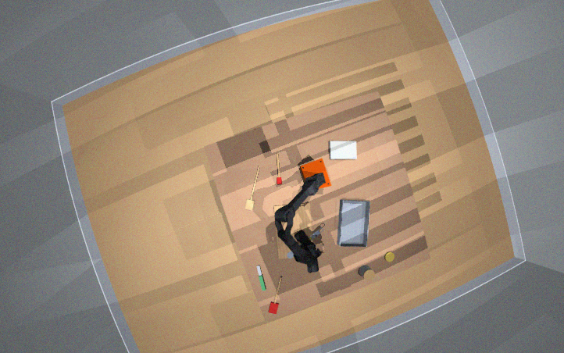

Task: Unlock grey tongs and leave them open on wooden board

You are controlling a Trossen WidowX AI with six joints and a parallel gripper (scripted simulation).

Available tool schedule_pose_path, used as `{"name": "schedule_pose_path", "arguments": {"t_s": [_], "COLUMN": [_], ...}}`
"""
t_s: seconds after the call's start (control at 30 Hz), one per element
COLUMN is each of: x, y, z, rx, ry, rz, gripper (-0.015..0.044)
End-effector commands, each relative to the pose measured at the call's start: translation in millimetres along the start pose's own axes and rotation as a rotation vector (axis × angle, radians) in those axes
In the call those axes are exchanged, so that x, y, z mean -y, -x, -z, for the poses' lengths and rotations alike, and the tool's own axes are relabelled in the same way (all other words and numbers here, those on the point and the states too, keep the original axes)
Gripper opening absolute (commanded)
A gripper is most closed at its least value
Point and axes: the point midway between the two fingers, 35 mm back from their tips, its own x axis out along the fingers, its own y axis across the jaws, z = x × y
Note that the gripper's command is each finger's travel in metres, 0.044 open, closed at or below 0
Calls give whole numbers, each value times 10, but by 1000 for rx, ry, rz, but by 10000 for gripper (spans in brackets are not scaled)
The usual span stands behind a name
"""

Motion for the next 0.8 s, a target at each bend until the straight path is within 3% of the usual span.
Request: {"name": "schedule_pose_path", "arguments": {"t_s": [0.0,0.77], "x": [44,302], "y": [5,19], "z": [-45,-294], "rx": [0,11], "ry": [-142,-1044], "rz": [-3,-4], "gripper": [-150,-150]}}
